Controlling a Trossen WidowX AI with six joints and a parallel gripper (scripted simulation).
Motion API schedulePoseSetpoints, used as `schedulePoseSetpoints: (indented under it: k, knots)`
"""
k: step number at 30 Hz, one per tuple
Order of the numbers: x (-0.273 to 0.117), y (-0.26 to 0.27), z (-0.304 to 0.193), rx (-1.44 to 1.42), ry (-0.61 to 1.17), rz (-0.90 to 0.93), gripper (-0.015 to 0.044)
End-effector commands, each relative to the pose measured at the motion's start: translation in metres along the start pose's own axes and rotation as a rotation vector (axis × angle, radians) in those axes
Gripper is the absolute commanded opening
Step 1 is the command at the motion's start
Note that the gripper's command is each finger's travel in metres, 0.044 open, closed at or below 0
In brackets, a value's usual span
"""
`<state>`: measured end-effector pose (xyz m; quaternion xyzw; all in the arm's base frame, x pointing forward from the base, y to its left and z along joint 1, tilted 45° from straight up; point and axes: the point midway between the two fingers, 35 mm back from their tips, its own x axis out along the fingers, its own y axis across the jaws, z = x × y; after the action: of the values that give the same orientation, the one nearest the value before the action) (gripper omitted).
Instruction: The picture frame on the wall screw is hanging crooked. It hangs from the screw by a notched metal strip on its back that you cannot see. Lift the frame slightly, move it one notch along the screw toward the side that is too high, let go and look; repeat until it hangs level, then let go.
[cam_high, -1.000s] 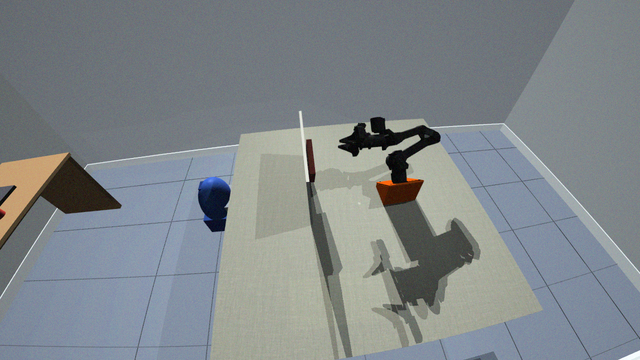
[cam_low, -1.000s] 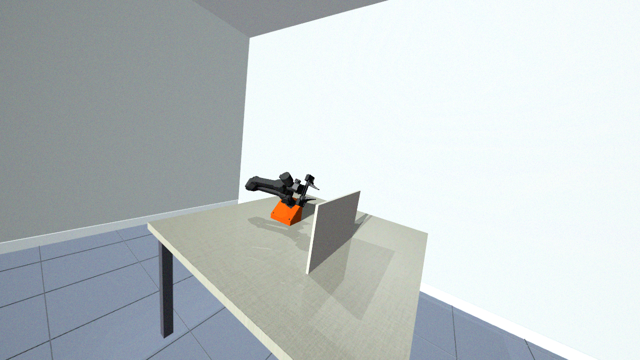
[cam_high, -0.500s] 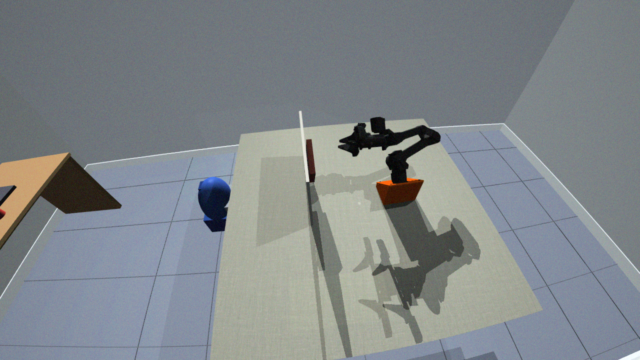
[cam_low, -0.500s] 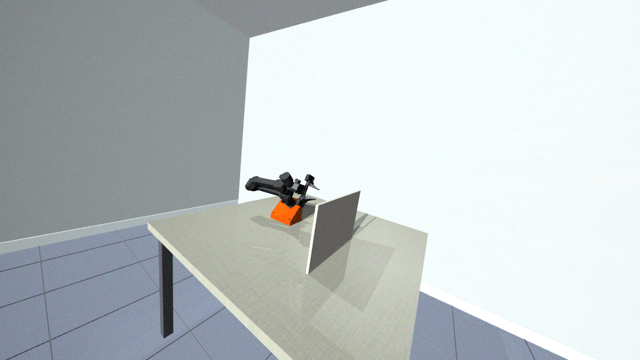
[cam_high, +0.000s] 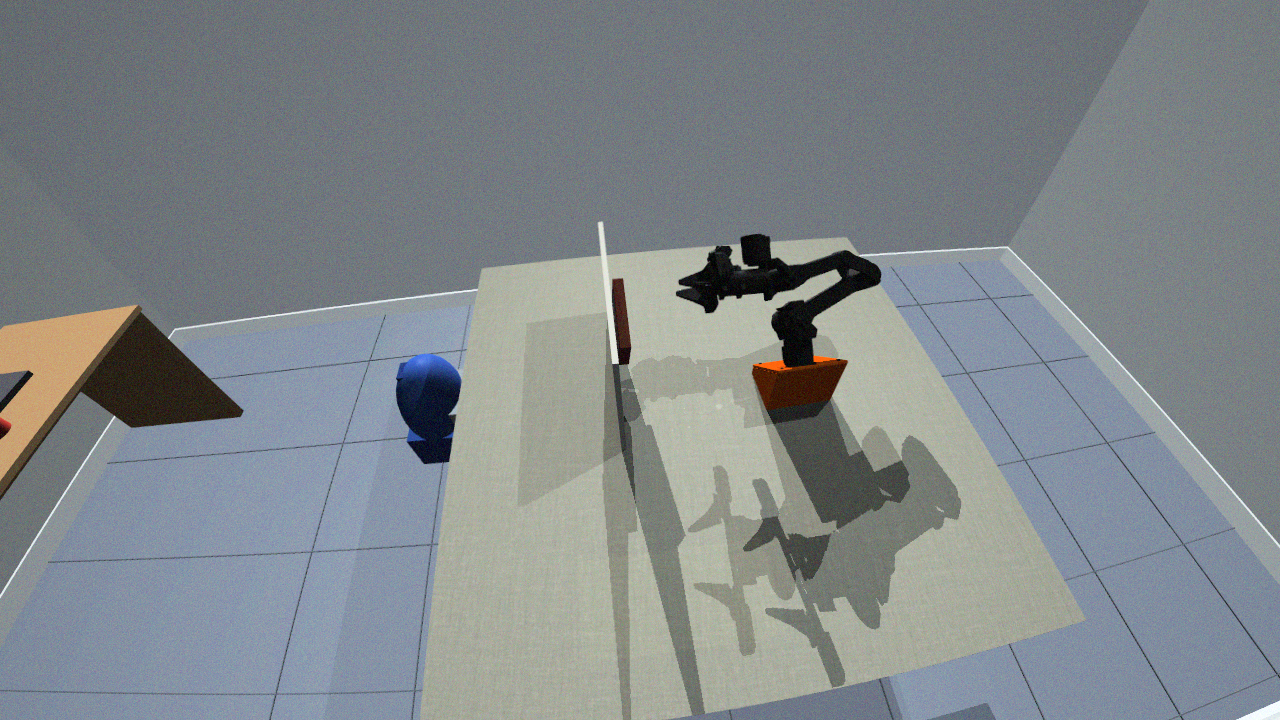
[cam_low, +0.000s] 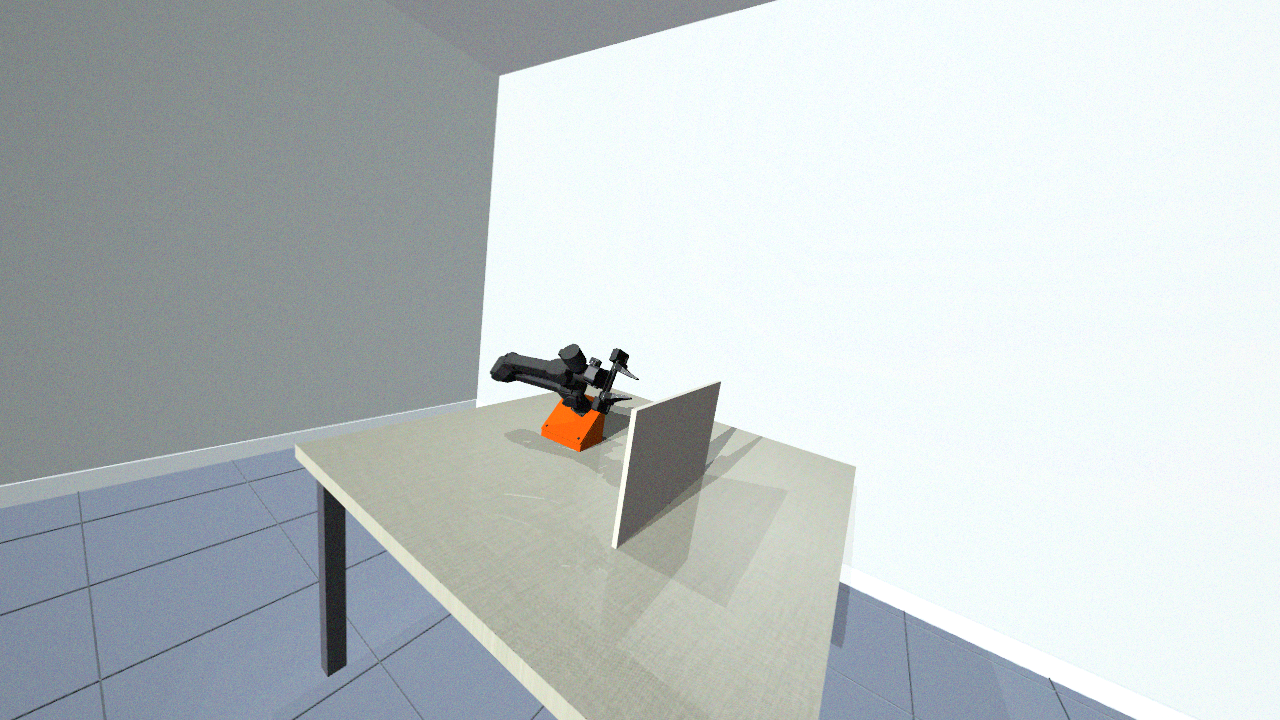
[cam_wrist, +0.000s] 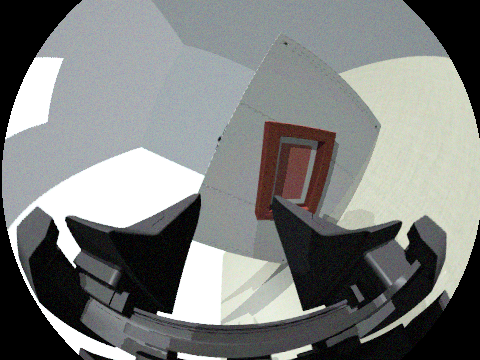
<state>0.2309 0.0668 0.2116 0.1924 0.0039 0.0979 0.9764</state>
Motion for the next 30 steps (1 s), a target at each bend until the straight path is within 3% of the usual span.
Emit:
schedulePoseSetpoints:
  k: [1, 15, 24, 30]
  knots:
    - [0.0, 0.0, 0.0, -0.003, -0.003, -0.003, 0.026]
    - [0.001, -0.001, 0.0, 0.0, 0.0, 0.0, 0.026]
    - [0.012, -0.05, -0.024, 0.005, 0.017, -0.01, 0.026]
    - [0.011, -0.054, -0.025, 0.006, 0.018, -0.011, 0.026]
